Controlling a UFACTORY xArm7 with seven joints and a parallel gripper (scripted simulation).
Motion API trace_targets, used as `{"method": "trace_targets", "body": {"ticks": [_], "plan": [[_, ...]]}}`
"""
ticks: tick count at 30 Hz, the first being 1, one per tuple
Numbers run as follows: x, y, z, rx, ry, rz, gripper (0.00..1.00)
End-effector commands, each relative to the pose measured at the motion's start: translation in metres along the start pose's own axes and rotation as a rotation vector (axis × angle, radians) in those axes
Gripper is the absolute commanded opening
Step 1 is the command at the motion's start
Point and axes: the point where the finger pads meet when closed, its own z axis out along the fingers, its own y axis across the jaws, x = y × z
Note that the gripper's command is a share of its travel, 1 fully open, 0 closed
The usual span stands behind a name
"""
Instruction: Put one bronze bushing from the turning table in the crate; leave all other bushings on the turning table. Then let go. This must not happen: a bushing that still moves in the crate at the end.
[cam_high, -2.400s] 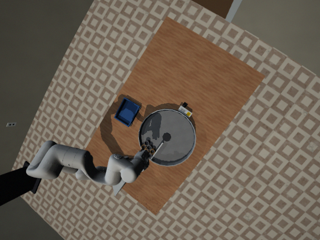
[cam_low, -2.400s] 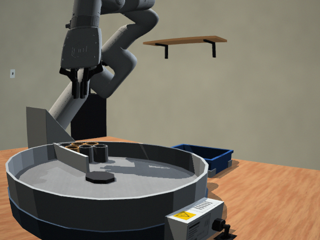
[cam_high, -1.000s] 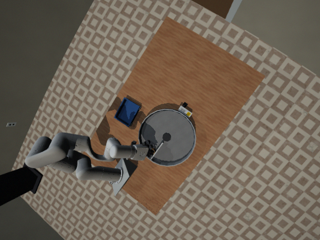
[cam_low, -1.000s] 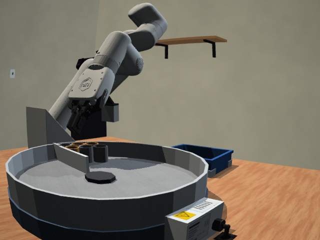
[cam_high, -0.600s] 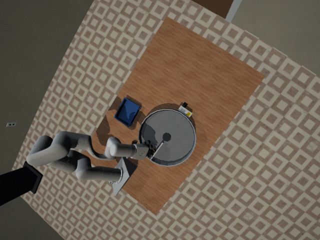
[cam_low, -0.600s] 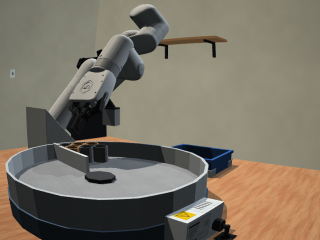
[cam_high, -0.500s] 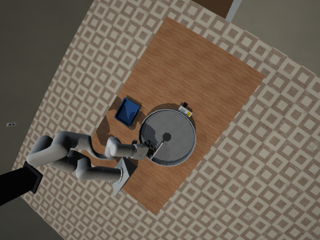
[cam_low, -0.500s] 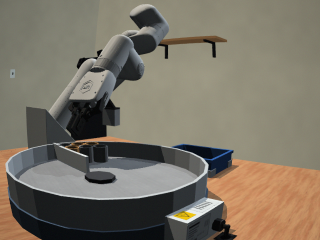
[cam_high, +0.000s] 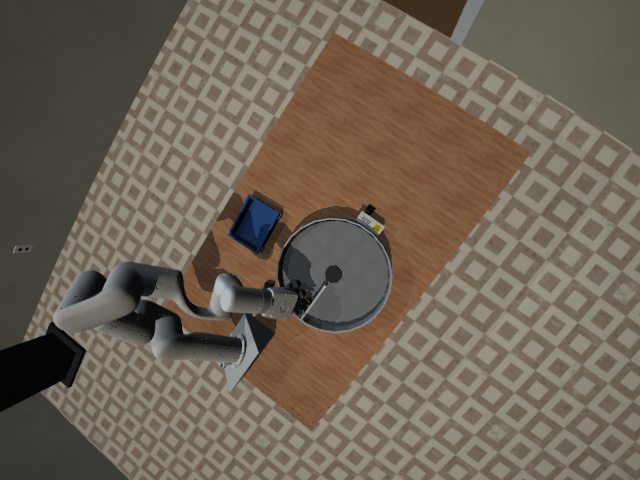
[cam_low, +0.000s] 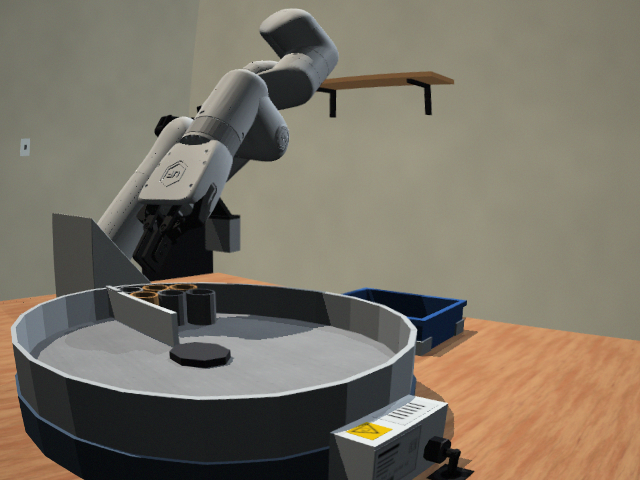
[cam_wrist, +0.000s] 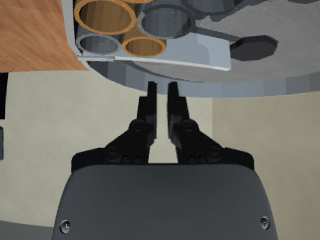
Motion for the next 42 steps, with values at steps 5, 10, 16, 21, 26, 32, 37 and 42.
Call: {"method": "trace_targets", "body": {"ticks": [5, 10, 16, 21, 26, 32, 37, 42], "plan": [[-0.002, 0.001, -0.001, -0.002, -0.002, 0.002, 0.1], [0.004, 0.001, 0.006, -0.002, -0.002, 0.002, 0.1], [0.013, 0.001, 0.017, -0.002, -0.002, 0.002, 0.1], [0.013, 0.001, 0.017, -0.002, -0.002, 0.002, 0.1], [0.013, 0.001, 0.017, -0.002, -0.002, 0.002, 0.1], [0.014, 0.001, 0.018, -0.002, -0.002, 0.002, 0.1], [0.015, 0.001, 0.02, -0.002, -0.002, 0.002, 0.1], [0.015, 0.001, 0.02, -0.002, -0.002, 0.002, 0.1]]}}
